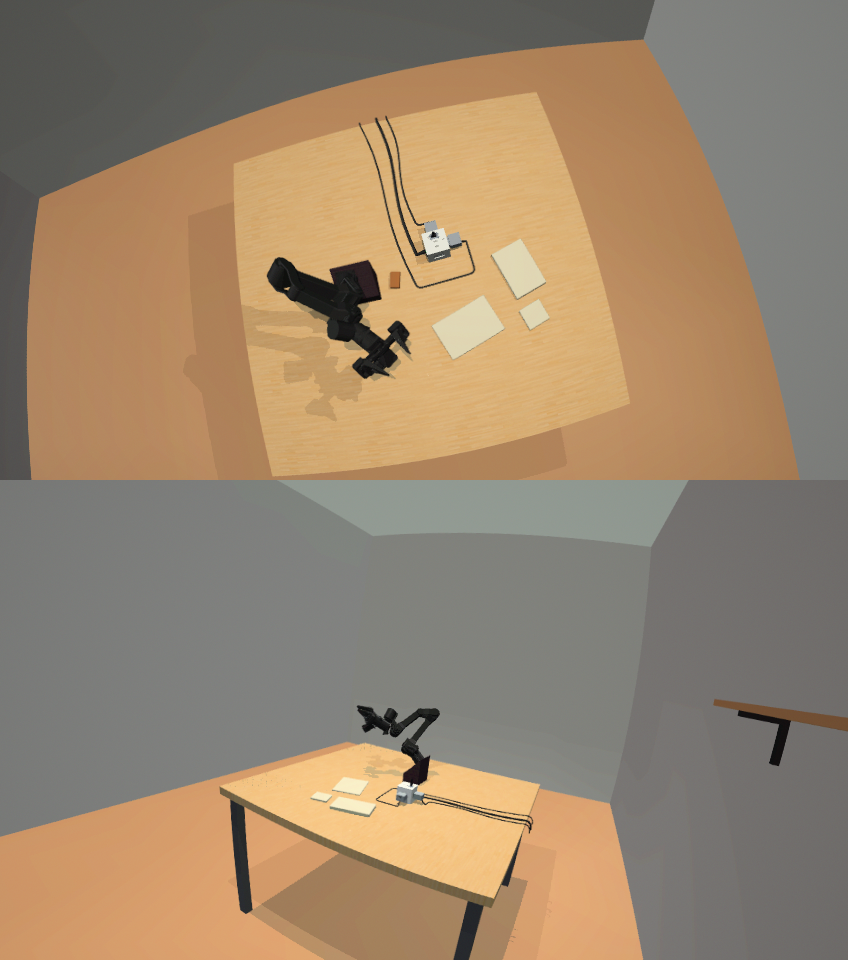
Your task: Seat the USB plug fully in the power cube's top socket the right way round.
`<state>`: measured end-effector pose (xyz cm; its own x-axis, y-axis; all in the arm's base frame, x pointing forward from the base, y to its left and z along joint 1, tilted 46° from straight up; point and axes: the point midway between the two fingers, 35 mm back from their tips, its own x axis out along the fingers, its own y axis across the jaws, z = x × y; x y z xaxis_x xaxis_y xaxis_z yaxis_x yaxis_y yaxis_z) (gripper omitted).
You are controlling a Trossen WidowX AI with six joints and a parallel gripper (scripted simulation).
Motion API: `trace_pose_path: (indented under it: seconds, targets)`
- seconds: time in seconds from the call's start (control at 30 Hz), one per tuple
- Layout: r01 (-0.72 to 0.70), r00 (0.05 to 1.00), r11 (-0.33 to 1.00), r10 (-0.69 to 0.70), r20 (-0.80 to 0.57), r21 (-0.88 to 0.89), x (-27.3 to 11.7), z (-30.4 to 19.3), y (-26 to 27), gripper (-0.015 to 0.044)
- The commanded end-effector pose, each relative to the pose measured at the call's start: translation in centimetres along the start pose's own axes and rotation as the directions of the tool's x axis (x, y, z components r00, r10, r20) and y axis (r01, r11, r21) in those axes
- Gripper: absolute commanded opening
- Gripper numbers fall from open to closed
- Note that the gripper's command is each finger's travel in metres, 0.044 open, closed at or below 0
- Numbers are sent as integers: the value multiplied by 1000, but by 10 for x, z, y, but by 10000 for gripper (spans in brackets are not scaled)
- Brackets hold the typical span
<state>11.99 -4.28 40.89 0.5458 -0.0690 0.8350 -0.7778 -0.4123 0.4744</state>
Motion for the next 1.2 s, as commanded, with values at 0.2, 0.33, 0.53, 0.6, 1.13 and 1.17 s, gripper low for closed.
trace_pose_path:
  seconds: [0.2,0.33,0.53,0.6,1.13,1.17]
  targets:
    - [182,968,978,-160,192,-105,28,49,-40,440]
    - [451,862,869,-364,353,-203,41,90,-99,440]
    - [801,597,506,-650,469,-319,29,118,-200,440]
    - [863,497,350,-720,485,-364,20,120,-231,440]
    - [-40,-420,-619,-702,576,-784,-145,76,-401,440]
    - [-168,-461,-585,-665,588,-793,-157,71,-405,440]
